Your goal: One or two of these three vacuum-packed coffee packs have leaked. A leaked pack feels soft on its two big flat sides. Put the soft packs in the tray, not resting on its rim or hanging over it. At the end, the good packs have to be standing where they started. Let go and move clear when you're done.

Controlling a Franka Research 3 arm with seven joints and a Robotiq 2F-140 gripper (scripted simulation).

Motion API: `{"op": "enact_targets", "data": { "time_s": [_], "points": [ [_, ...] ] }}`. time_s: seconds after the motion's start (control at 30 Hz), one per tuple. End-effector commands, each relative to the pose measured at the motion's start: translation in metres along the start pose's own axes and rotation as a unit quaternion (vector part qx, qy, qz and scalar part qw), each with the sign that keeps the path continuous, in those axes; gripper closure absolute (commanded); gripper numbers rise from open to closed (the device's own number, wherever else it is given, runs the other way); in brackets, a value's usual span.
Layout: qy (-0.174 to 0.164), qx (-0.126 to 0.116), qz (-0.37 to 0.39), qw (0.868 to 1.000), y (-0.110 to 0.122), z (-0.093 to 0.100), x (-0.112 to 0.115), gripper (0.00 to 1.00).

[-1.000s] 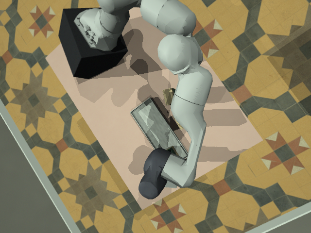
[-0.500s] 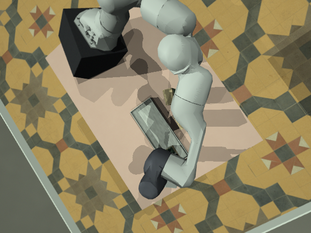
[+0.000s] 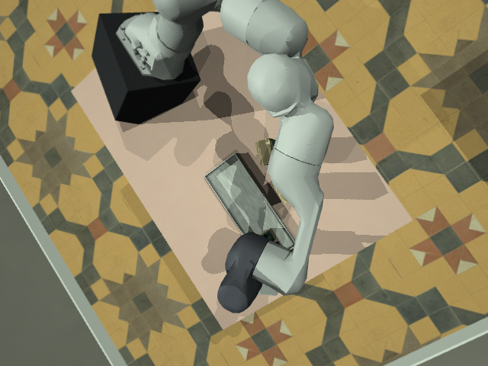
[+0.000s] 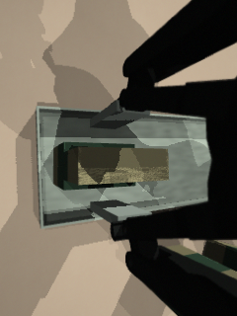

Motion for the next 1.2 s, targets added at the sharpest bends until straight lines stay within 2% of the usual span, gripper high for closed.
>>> {"op": "enact_targets", "data": {
  "time_s": [0.0,0.77,0.83,0.93,1.0,1.17],
  "points": [
    [0.003,0.0,0.001,1.0,0.001,0.002,-0.002,0.47],
    [0.003,0.0,0.001,1.0,0.001,0.002,-0.002,0.47],
    [0.003,0.0,0.001,1.0,0.001,0.014,-0.002,0.47],
    [0.003,0.0,0.001,1.0,0.001,0.054,-0.001,0.47],
    [0.003,0.0,0.001,1.0,0.001,0.074,-0.001,0.47],
    [0.003,0.0,0.001,1.0,0.001,0.078,-0.001,0.47]
  ]
}}
Point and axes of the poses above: the point where the finger pads meet when closed, its own z axis back along the fingers, its own y axis across the jaws, x = y × z, the point moved 2 cm from there along z, back along the fingers, and after that the axes turned 14 degrees about -z, right-handed, at the moved point
